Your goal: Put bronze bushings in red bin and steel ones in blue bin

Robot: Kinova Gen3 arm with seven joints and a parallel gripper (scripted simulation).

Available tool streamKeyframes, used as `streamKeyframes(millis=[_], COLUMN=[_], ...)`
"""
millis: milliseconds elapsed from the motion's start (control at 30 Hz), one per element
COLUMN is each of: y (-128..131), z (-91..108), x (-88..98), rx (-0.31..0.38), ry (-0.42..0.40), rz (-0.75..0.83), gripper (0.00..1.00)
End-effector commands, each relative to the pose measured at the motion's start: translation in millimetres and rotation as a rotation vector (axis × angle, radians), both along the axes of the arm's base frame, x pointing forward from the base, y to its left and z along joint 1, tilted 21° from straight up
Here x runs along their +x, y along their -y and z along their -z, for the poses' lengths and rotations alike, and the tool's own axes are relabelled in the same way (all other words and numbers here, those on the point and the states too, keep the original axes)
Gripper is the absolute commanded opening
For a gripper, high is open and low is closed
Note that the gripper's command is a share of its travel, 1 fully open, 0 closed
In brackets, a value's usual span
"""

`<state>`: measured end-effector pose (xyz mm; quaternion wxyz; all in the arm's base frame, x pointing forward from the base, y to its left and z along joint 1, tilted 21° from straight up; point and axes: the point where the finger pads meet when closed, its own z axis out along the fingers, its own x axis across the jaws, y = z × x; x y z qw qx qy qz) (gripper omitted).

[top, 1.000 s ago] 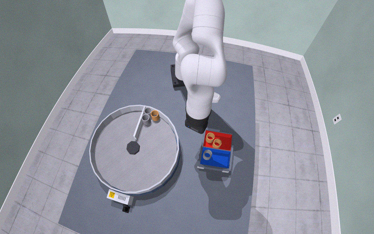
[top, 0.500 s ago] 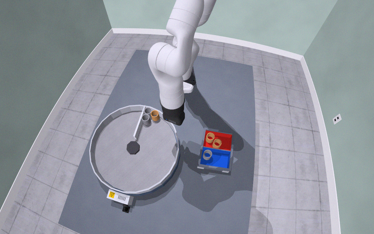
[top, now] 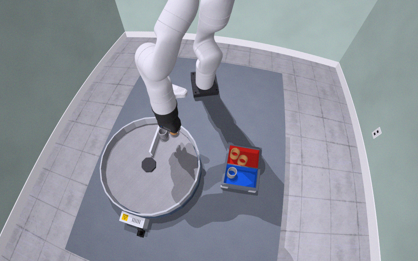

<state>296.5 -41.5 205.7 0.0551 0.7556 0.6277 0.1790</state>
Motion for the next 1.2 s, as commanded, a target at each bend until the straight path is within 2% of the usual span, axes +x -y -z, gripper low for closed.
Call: streamKeyframes(millis=[0, 100, 500, 667, 1167], y=[22.1, 56.5, 56.5, 54.6, 51.7], z=[7.2, 14.8, 14.8, 28.1, 47.3], x=[-0.2, -0.2, -0.2, 4.7, 11.5], rx=[0.012, 0.013, 0.013, 0.012, 0.012], ry=[-0.008, -0.009, -0.009, -0.008, -0.008], rz=[0.013, 0.017, 0.017, 0.017, 0.017], gripper=[0.45, 0.45, 0.45, 0.45, 0.45])
